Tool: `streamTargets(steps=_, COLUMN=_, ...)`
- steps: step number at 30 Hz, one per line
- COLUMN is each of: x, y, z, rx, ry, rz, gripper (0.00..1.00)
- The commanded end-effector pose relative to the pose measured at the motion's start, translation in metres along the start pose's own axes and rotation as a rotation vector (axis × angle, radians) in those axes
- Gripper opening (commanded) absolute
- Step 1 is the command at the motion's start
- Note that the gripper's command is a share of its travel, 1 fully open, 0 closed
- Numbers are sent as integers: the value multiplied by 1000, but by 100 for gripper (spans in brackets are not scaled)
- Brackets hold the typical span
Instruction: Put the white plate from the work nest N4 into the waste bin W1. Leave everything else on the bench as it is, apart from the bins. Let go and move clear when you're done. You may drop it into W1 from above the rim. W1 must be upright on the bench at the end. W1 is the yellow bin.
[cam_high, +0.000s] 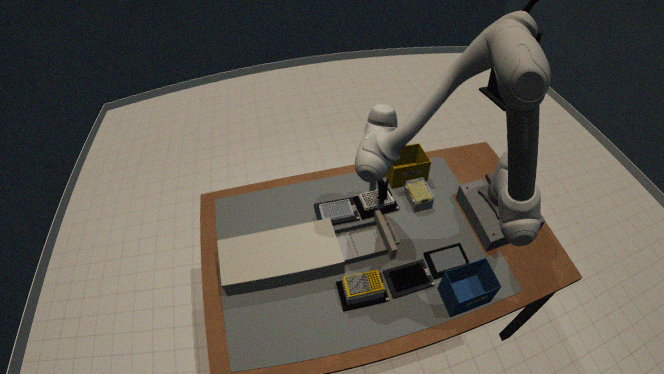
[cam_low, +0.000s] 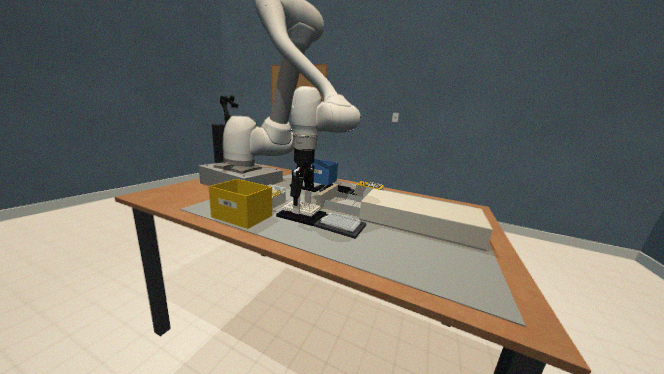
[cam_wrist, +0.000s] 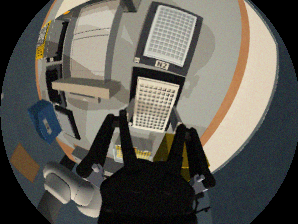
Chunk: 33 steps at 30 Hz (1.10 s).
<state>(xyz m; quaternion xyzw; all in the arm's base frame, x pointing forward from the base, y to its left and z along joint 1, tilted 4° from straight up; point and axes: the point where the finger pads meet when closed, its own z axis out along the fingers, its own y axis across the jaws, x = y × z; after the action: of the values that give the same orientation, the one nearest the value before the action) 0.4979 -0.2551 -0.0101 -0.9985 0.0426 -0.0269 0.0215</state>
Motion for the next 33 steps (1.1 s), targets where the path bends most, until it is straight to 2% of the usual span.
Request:
streamTargets(steps=1, x=0, y=0, z=-4, rx=0, ry=0, rz=0, gripper=10)
streamTargets(steps=33, x=0, y=0, z=-41, rx=0, ry=0, rz=0, gripper=10)
